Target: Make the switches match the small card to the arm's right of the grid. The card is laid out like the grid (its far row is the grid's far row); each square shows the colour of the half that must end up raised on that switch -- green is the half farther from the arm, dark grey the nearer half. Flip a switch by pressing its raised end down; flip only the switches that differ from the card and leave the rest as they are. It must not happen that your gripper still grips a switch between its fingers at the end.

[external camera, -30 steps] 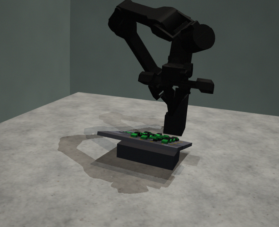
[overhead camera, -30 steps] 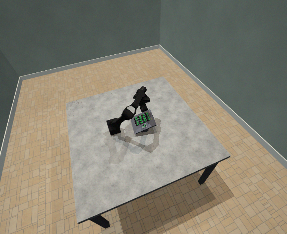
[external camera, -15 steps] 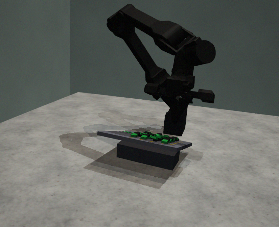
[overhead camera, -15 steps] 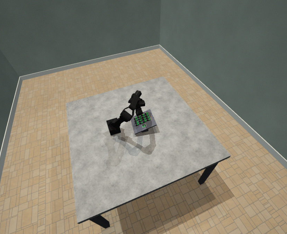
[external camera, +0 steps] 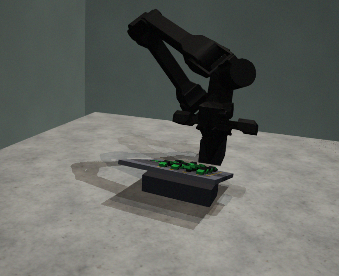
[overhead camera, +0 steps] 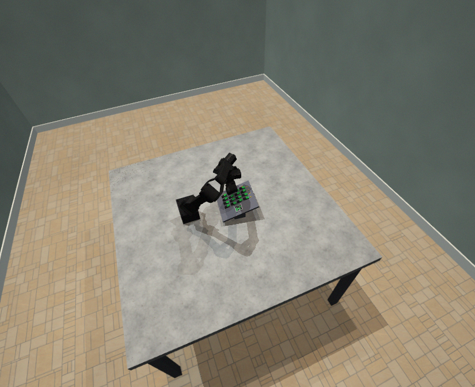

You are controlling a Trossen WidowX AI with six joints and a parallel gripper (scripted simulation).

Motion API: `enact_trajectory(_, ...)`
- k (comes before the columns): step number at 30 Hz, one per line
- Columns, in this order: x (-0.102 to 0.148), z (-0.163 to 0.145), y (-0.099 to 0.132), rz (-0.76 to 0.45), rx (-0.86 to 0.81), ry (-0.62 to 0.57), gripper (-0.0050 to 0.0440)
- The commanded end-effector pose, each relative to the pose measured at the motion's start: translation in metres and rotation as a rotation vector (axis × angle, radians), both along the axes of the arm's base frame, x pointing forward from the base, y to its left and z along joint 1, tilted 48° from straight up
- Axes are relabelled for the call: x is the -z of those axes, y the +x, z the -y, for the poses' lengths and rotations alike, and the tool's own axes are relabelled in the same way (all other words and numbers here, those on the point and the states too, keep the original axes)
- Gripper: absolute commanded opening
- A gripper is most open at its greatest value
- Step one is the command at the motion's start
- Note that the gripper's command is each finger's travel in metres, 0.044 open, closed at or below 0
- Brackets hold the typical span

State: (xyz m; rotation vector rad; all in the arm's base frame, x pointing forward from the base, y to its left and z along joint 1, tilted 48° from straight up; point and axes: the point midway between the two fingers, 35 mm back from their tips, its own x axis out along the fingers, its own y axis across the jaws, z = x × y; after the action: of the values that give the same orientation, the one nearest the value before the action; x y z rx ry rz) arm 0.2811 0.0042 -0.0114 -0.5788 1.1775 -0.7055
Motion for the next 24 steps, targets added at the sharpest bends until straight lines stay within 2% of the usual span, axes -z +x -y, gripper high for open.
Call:
enact_trajectory(1,0.0034,0.0051,-0.002,-0.009,0.0,-0.01,0.0)
enact_trajectory(24,0.009,0.0119,-0.0002,-0.009,0.0,-0.01,0.0)
